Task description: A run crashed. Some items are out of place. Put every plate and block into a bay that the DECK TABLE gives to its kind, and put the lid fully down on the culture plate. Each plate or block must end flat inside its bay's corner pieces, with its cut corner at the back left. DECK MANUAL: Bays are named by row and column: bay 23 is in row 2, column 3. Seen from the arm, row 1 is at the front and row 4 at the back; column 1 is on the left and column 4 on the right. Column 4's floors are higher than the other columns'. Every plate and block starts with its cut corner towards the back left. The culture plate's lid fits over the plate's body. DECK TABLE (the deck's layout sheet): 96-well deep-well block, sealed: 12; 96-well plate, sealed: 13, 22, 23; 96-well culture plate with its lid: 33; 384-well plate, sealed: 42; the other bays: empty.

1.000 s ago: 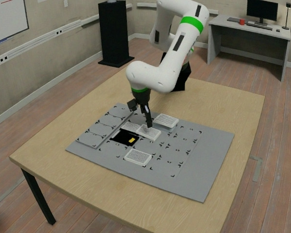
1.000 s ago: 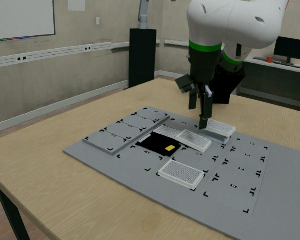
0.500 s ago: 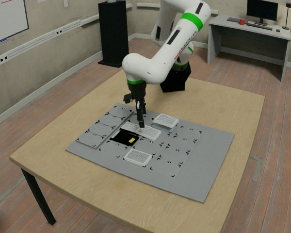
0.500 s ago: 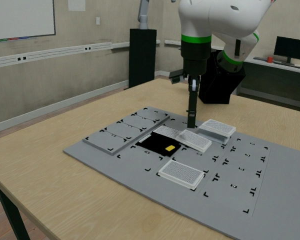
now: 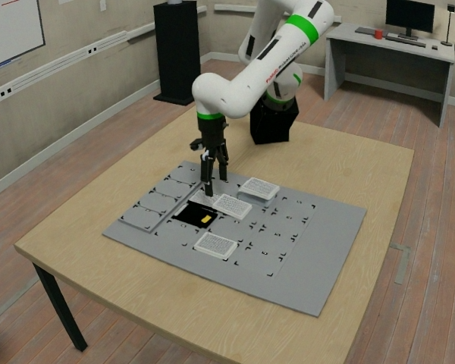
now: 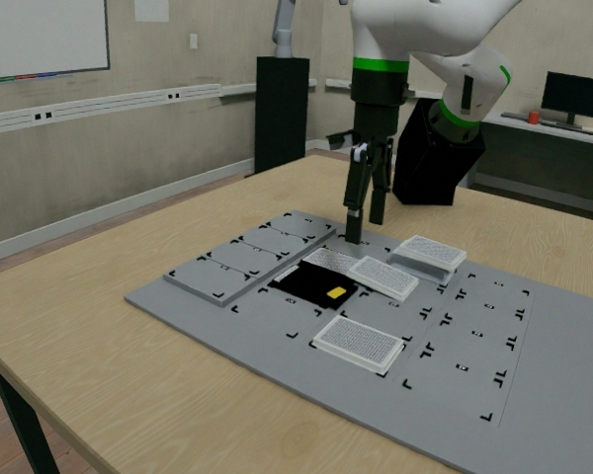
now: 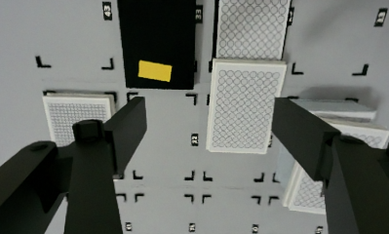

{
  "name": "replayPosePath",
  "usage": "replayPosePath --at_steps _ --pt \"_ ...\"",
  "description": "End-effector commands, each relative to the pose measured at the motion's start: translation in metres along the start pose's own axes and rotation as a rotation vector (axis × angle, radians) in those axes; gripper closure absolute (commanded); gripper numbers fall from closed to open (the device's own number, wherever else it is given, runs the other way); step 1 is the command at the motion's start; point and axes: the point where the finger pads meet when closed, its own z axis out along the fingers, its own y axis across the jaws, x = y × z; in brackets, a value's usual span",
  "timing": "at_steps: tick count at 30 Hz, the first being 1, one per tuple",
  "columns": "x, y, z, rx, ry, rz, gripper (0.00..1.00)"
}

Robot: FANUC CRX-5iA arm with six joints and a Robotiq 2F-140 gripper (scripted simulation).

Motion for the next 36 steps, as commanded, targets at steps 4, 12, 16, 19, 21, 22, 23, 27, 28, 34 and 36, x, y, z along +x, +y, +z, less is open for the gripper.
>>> replayPosePath --at_steps 4,12,16,19,21,22,23,27,28,34,36 --pt "0.0 -0.001 0.0 0.013 0.006 0.021 0.3" --pt "0.0 -0.001 0.0 0.013 0.006 0.021 0.3" --pt "-0.002 0.007 0.0 0.013 0.006 0.021 0.0" --pt "-0.005 0.019 0.0 0.013 0.006 0.021 0.0" --pt "-0.007 0.026 0.001 0.013 0.006 0.021 0.0" --pt "-0.008 0.03 0.001 0.013 0.006 0.021 0.0" --pt "-0.008 0.03 0.001 0.013 0.006 0.021 0.0" --pt "-0.011 0.042 0.001 0.013 0.006 0.021 0.0" --pt "-0.012 0.046 0.001 0.013 0.006 0.021 0.0" --pt "-0.019 0.069 0.002 0.013 0.005 0.021 0.0" --pt "-0.021 0.077 0.002 0.013 0.005 0.021 0.0"
